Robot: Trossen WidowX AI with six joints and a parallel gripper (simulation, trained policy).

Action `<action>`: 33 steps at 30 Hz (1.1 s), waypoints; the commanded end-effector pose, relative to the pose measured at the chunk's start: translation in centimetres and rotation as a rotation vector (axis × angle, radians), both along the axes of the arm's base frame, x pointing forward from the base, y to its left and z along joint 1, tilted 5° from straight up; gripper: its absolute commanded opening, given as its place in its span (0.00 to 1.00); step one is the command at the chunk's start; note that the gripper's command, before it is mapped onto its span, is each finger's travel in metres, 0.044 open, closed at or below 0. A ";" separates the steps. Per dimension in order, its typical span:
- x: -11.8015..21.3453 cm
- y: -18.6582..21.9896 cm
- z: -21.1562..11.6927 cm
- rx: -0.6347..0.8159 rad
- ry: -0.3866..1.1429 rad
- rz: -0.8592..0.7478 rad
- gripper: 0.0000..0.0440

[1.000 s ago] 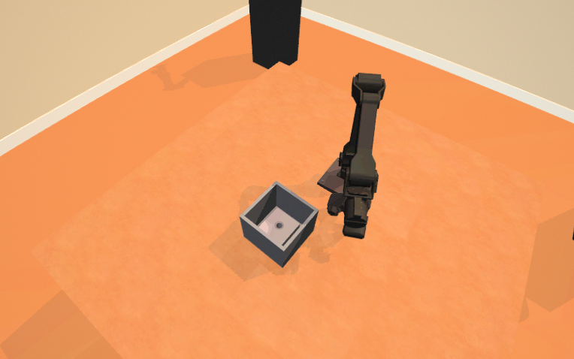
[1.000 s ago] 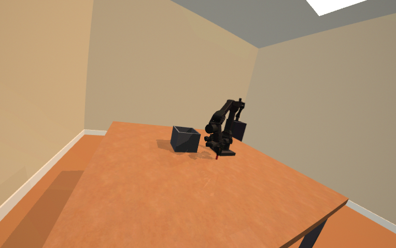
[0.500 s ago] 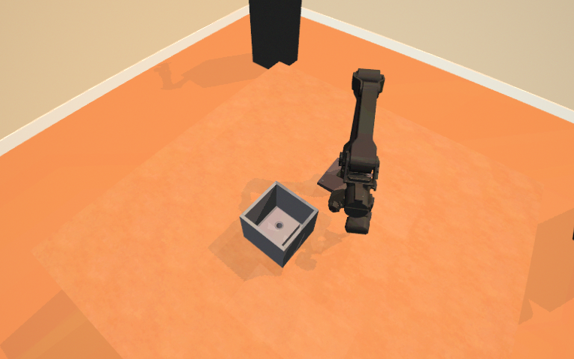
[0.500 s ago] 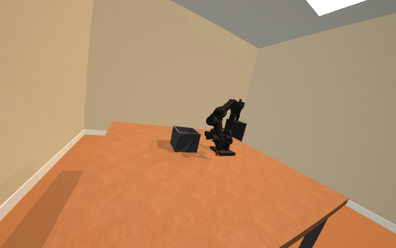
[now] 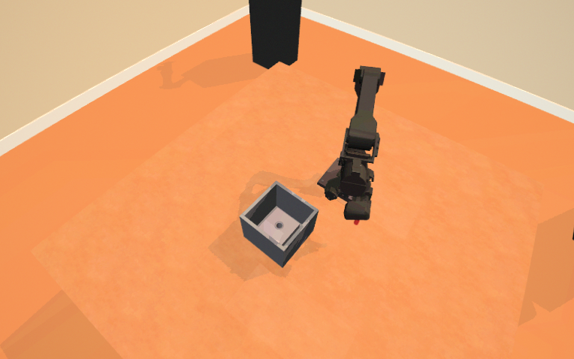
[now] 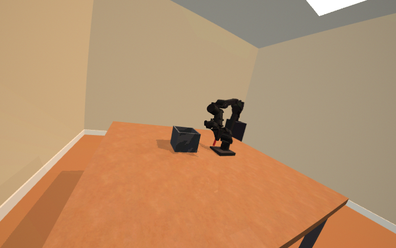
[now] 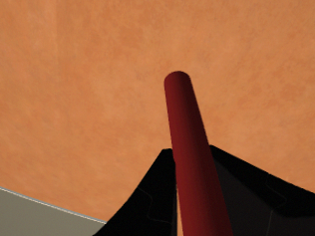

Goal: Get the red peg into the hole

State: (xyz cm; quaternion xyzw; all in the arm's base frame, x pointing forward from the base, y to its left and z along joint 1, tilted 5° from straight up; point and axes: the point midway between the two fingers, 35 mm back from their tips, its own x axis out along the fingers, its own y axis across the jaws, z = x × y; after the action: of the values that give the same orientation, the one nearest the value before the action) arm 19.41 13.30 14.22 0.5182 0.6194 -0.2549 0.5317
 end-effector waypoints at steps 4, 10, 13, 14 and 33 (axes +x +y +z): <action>1.0 -1.6 3.2 -0.015 -0.101 -0.011 0.00; 2.1 -3.6 5.6 -0.059 -0.169 -0.041 0.00; 2.6 -4.8 6.4 -0.088 -0.190 -0.059 0.00; 2.7 -5.2 6.7 -0.097 -0.196 -0.066 0.00; 5.4 -11.7 7.0 -0.225 -0.147 -0.175 0.00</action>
State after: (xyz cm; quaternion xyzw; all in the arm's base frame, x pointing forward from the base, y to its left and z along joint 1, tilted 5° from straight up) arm 24.30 2.33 21.22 0.5265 0.5000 -0.3215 0.6079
